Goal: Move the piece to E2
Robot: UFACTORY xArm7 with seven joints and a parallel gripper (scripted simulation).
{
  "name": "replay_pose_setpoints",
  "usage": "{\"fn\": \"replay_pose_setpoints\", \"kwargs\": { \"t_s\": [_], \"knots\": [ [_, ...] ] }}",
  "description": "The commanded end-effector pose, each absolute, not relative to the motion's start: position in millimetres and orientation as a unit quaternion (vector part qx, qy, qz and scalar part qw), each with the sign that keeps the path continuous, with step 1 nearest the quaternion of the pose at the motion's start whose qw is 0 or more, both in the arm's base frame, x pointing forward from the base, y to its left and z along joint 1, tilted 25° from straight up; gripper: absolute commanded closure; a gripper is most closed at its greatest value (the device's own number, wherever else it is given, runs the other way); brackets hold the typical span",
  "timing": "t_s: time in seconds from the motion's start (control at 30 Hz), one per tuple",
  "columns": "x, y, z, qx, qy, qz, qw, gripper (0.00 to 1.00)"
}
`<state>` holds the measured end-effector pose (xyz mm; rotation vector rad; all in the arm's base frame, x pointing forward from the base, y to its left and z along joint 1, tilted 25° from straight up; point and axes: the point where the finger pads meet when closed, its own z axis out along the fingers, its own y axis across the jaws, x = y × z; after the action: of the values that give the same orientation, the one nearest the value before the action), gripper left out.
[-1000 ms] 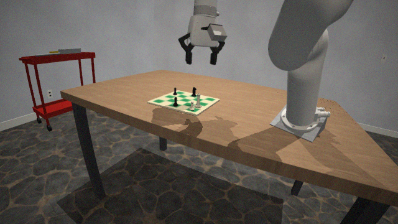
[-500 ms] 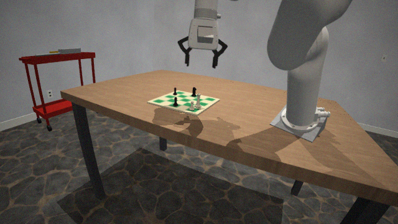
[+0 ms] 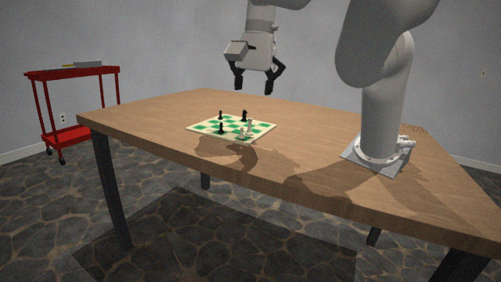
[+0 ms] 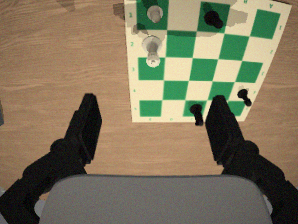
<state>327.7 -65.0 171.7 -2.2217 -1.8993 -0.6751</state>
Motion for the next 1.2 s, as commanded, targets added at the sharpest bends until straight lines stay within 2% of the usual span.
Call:
{"fn": "replay_pose_setpoints", "kwargs": {
  "t_s": [0.0, 0.03, 0.07, 0.37, 1.17],
  "knots": [
    [329.5, -64.7, 169.0, -0.821, -0.523, -0.206, 0.096, 0.0],
    [329.5, -64.7, 168.9, -0.831, -0.508, -0.204, 0.099, 0.0],
    [329.5, -64.7, 168.9, -0.84, -0.493, -0.202, 0.103, 0.58],
    [329.5, -64.7, 168.9, -0.91, -0.355, -0.173, 0.13, 0.58],
    [329.5, -64.7, 168.9, -0.91, -0.354, -0.173, 0.13, 0.58]
  ]
}}
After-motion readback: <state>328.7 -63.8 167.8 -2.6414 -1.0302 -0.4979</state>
